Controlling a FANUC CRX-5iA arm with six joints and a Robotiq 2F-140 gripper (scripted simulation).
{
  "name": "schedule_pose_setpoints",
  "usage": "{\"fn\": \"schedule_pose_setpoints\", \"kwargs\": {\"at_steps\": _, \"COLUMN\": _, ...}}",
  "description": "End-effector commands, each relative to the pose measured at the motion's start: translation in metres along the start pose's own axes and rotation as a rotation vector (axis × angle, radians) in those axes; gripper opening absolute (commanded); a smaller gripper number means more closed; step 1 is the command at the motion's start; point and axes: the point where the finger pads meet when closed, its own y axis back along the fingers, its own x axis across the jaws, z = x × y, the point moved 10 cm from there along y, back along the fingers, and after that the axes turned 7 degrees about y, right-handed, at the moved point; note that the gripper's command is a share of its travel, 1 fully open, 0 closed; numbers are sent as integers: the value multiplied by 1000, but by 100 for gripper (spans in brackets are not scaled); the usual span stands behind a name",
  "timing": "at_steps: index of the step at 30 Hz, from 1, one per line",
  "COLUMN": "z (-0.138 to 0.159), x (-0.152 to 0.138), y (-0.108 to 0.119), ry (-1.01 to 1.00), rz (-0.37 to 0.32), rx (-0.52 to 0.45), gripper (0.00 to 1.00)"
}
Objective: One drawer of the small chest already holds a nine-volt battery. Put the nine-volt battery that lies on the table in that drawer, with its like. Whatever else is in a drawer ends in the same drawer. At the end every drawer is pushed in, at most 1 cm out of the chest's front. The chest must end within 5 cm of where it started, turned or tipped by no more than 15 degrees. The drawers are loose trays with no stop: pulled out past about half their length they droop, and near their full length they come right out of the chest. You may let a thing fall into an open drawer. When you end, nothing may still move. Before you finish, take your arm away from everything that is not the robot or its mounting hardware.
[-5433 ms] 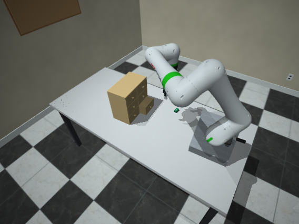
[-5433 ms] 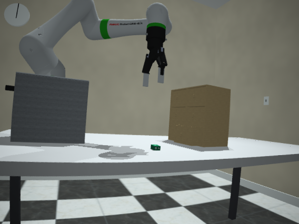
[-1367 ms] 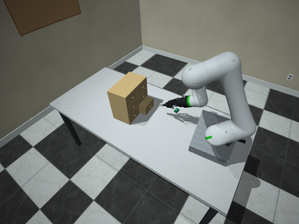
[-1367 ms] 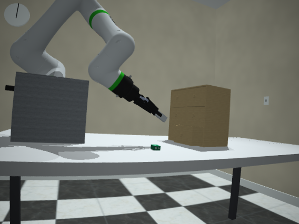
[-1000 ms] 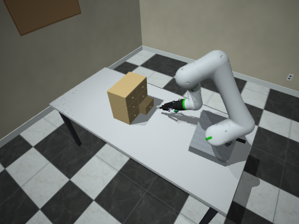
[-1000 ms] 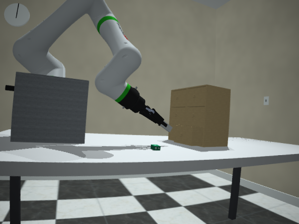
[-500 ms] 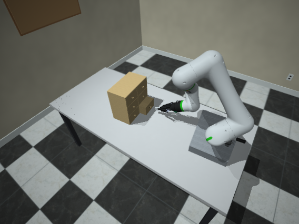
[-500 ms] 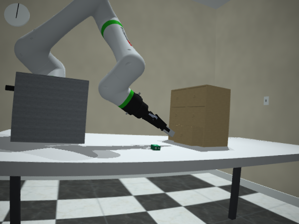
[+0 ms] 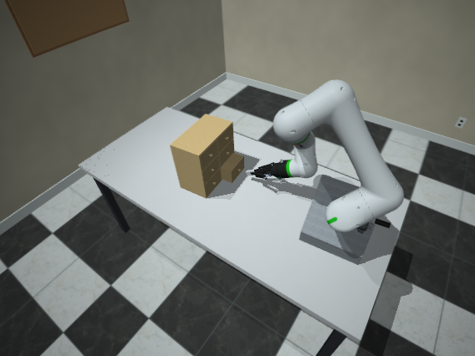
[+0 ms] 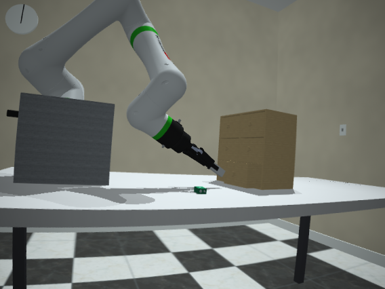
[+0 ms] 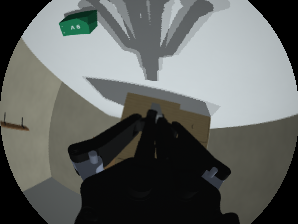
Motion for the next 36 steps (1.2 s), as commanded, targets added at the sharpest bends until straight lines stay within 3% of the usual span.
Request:
{"fn": "schedule_pose_setpoints", "kwargs": {"at_steps": 1, "z": 0, "x": 0, "y": 0, "ry": 0, "rz": 0, "rx": 0, "gripper": 0}}
{"fn": "schedule_pose_setpoints", "kwargs": {"at_steps": 36, "z": 7, "x": -1, "y": -12, "ry": 0, "rz": 0, "rx": 0, "gripper": 0}}
